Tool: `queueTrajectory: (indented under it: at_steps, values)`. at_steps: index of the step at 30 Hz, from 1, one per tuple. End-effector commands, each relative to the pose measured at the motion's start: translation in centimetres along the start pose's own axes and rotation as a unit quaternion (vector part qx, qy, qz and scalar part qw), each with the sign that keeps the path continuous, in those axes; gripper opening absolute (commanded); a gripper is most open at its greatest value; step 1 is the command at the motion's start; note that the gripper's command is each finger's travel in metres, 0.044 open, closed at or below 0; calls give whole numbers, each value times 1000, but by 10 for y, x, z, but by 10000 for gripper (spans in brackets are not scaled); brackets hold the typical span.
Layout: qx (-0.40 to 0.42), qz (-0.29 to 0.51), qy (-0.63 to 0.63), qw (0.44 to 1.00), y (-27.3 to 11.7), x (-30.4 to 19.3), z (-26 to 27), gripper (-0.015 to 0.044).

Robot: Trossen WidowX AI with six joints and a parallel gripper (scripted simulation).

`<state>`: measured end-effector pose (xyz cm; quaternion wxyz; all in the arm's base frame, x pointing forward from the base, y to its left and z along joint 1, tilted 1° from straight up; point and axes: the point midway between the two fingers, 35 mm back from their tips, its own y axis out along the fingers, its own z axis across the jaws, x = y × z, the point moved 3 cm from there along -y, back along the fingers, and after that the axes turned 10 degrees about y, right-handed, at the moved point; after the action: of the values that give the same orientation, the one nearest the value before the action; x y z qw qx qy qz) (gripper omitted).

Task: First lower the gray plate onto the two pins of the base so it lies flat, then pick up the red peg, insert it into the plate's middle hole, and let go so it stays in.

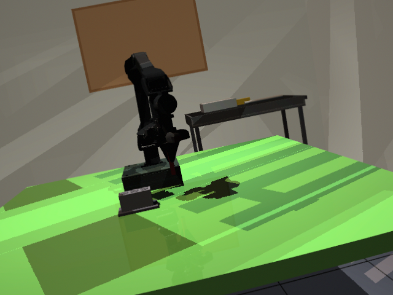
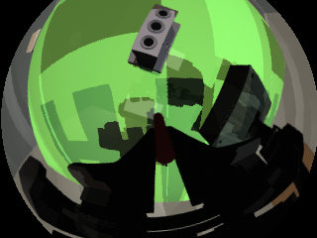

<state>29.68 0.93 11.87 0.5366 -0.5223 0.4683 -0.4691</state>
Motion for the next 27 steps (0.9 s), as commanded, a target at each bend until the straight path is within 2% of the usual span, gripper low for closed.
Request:
queueTrajectory:
  at_steps: [1, 27]
  values:
    - [6, 0, -1, 1000, -4, 10, 6, 0]
    - [10, -7, -3, 1000, -6, 87, 17, 0]
